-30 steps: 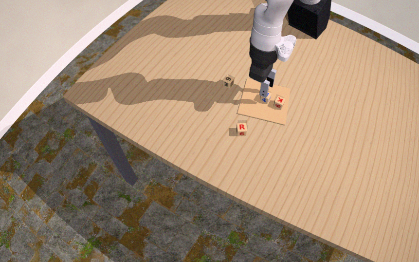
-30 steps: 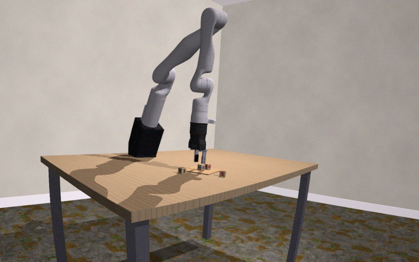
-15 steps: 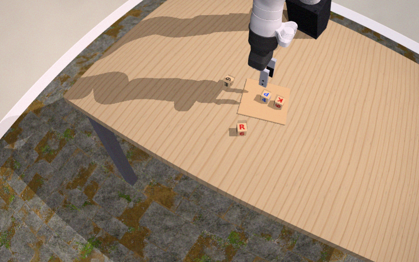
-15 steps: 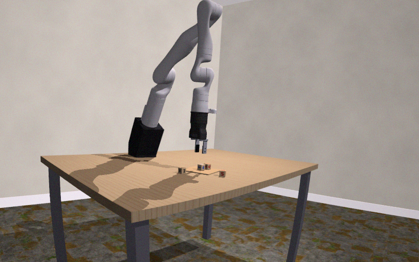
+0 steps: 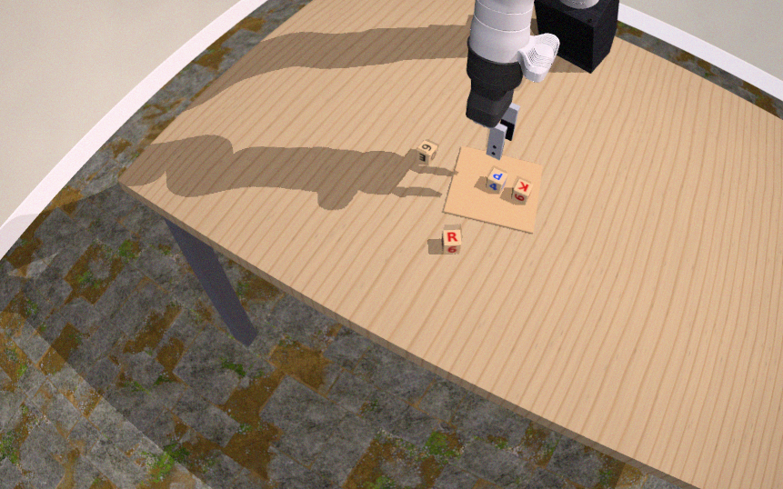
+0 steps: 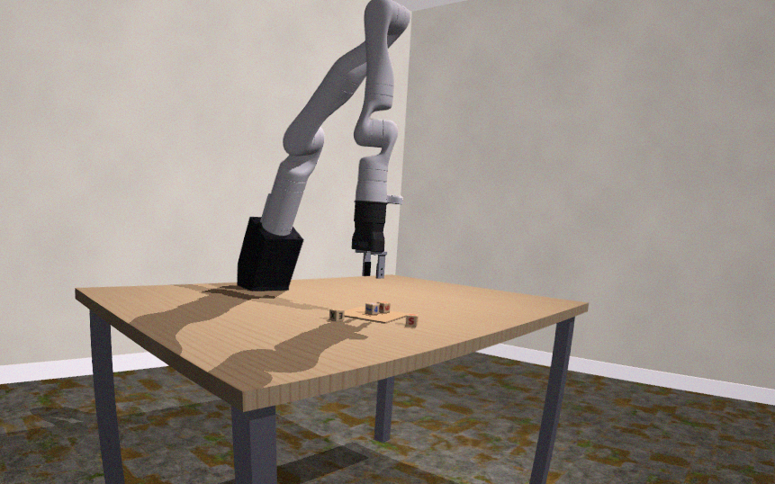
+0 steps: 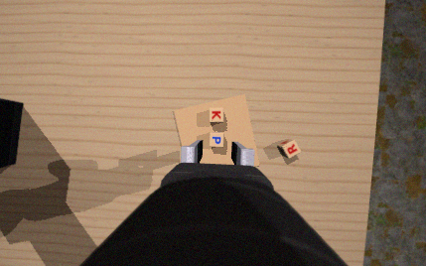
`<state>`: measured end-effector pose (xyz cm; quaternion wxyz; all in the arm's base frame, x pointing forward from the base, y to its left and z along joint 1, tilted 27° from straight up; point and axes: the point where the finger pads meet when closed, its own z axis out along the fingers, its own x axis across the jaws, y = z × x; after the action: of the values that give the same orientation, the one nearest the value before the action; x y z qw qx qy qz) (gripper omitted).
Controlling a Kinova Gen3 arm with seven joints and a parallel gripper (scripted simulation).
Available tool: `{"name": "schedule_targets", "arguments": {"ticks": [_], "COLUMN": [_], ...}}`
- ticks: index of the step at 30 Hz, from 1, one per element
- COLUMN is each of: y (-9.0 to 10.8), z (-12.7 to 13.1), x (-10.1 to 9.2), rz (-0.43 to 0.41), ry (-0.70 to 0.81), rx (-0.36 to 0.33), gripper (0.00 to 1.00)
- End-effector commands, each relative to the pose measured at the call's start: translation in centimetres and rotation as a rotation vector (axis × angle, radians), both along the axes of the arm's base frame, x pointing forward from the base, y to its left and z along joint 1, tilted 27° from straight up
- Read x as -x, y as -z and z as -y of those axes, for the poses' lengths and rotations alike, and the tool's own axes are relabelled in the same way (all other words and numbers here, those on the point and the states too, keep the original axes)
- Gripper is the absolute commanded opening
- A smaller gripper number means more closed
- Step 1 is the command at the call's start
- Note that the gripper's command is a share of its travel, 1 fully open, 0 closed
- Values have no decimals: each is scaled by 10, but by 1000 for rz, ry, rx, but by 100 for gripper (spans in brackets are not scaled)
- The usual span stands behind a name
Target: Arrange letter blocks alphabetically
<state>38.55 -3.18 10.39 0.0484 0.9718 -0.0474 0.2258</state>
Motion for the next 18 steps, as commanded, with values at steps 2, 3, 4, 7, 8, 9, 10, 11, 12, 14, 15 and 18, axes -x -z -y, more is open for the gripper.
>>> {"name": "schedule_targets", "arguments": {"ticks": [2, 3, 4, 7, 8, 9, 10, 11, 12, 14, 15, 18], "y": [-1, -1, -1, -1, -1, -1, -1, -1, -1, -1, -1, -1], "z": [-6, -6, -5, -7, -7, -6, -6, -6, -6, -6, -6, -6], "x": [1, 1, 1, 1, 1, 1, 1, 1, 1, 1, 1, 1], "rz": [-4, -4, -3, -3, -3, -3, -2, -2, -2, -2, -2, -2], "ry": [-13, -13, -13, -17, -17, -16, -15, -14, -14, -14, -14, -14], "rx": [-2, -2, -1, -1, -1, -1, -1, -1, -1, -1, -1, -1], "gripper": [100, 100, 100, 100, 100, 100, 100, 100, 100, 100, 100, 100]}}
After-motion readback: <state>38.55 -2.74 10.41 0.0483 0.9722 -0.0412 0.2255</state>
